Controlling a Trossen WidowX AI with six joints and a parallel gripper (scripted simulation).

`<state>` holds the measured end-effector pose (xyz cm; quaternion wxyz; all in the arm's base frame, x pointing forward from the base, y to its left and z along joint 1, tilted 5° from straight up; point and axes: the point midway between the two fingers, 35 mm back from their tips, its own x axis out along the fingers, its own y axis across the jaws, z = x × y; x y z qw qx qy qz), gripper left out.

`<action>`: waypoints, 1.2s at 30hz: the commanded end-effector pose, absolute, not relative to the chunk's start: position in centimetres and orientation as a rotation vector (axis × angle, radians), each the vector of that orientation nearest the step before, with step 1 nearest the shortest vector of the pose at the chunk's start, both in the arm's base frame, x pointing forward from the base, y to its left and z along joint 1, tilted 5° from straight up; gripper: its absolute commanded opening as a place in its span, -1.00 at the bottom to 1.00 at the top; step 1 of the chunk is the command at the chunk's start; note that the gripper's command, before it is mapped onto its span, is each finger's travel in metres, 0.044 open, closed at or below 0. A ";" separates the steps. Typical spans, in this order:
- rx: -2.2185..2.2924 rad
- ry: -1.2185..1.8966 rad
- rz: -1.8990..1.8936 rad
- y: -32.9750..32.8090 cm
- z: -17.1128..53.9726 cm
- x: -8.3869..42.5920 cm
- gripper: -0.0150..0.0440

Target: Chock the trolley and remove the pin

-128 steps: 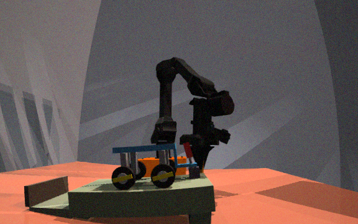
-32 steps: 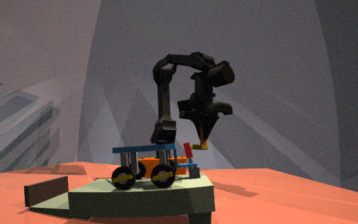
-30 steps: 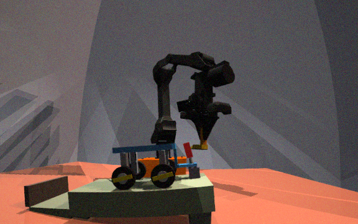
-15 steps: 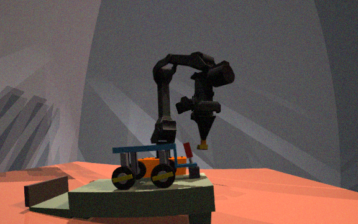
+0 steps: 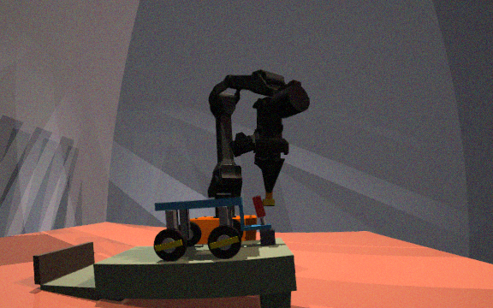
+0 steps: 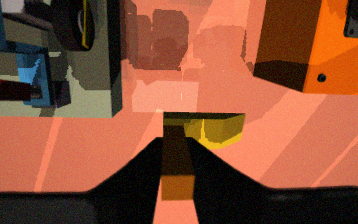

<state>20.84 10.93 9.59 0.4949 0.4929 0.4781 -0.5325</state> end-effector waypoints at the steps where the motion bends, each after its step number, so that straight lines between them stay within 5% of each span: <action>1: 1.189 1.156 -1.291 9.4 9.5 21.1 -0.49; 36: 1.180 1.144 -1.295 -4.3 9.5 23.4 -0.49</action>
